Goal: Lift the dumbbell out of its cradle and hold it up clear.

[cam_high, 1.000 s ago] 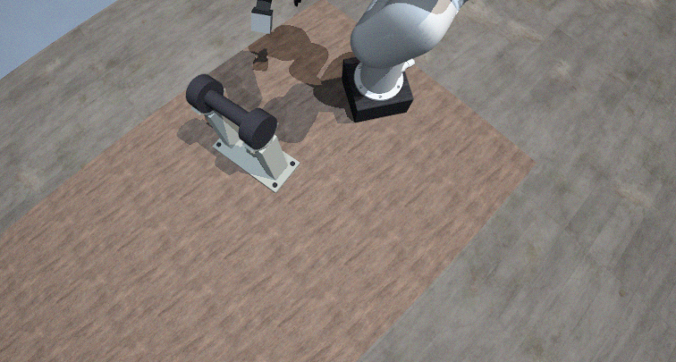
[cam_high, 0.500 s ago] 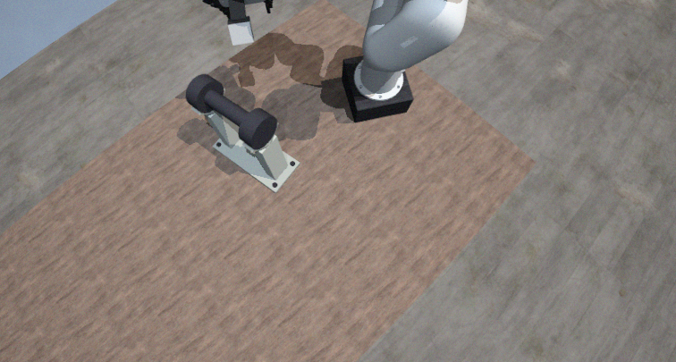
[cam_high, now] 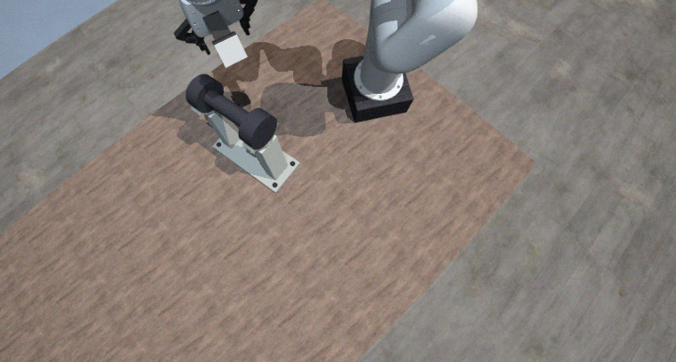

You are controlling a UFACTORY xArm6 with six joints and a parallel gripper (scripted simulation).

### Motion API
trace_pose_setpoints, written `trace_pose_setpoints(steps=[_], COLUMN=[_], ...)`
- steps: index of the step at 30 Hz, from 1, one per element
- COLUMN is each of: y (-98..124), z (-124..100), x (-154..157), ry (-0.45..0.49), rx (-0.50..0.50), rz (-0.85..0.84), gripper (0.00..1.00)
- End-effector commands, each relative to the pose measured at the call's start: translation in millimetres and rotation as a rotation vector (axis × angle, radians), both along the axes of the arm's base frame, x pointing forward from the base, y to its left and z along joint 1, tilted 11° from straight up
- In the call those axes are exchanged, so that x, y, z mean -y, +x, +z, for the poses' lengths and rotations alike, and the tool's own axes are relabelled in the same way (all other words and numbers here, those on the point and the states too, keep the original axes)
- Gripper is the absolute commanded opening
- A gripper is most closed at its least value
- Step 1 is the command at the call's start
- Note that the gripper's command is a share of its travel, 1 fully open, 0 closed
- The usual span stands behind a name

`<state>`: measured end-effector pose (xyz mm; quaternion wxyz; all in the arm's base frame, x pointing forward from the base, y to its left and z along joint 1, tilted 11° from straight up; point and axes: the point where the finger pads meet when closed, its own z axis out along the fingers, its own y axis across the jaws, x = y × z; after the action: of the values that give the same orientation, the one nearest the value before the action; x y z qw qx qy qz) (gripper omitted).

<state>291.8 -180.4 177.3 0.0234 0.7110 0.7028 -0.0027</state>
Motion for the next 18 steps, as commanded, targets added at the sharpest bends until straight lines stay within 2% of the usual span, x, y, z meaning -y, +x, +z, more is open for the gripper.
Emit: trace_pose_setpoints(steps=[1,2,3,6,7,11,13,18], y=[23,23,36,36,46,46,56,59], z=[16,16,27,27,36,36,49,53], x=[-32,-32,-56,-56,-77,-77,-105,-115], ry=[0.061,0.061,0.102,0.102,0.136,0.136,0.181,0.196], rx=[0.016,0.016,0.028,0.028,0.040,0.040,0.055,0.061], rz=[0.123,0.123,0.212,0.212,0.287,0.287,0.384,0.417], gripper=[1.00,1.00,1.00,1.00,1.00,1.00,1.00,1.00])
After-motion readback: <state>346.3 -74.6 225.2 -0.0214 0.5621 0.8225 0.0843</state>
